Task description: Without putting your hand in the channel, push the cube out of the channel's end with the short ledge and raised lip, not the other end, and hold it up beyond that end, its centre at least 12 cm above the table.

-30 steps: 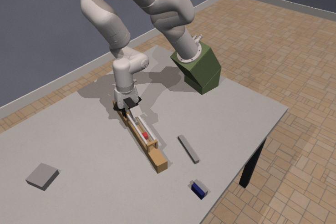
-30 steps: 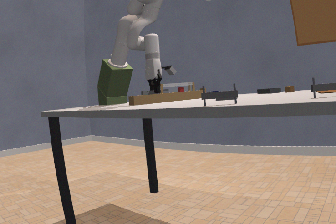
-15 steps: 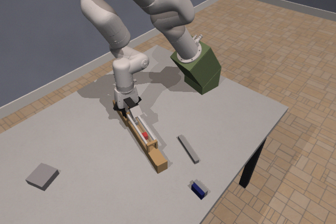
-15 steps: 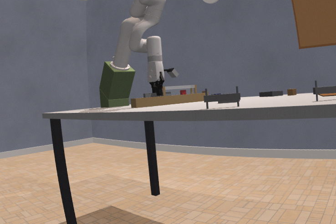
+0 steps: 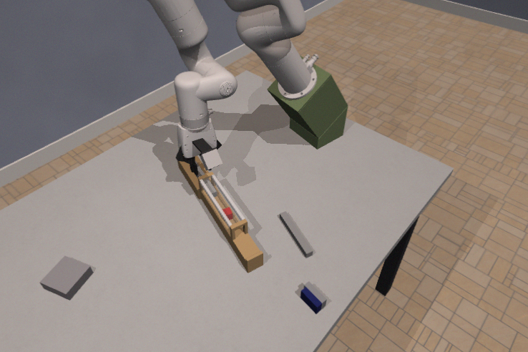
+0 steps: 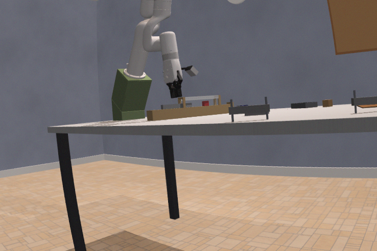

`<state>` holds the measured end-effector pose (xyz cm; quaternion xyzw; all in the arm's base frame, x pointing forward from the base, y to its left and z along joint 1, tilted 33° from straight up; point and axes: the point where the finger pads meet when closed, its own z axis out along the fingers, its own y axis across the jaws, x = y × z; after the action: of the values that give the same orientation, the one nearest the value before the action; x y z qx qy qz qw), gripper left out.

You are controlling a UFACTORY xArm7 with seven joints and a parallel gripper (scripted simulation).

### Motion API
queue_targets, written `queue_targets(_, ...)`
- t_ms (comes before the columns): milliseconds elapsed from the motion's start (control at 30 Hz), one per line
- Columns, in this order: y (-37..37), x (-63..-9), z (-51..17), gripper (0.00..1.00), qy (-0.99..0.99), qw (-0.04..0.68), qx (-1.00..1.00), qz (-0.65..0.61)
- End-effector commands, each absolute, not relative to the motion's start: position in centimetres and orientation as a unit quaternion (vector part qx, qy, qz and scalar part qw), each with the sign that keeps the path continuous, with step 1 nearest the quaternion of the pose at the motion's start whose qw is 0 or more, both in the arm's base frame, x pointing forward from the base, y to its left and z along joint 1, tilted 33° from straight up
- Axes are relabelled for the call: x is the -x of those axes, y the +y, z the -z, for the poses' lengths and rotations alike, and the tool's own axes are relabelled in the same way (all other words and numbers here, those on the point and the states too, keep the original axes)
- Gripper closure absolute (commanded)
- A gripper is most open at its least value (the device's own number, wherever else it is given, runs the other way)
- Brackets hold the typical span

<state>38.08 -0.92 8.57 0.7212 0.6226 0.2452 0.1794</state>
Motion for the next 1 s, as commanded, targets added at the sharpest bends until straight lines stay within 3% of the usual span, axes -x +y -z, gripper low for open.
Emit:
queue_targets(0,-1.0,-37.1,-10.3,0.62,0.620,0.194,-0.731,-0.210)
queue_targets(633,-0.7,-36.7,-10.7,0.62,0.620,0.193,-0.731,-0.210)
queue_targets(967,6.0,-34.8,-9.4,0.62,0.614,0.191,-0.736,-0.211)
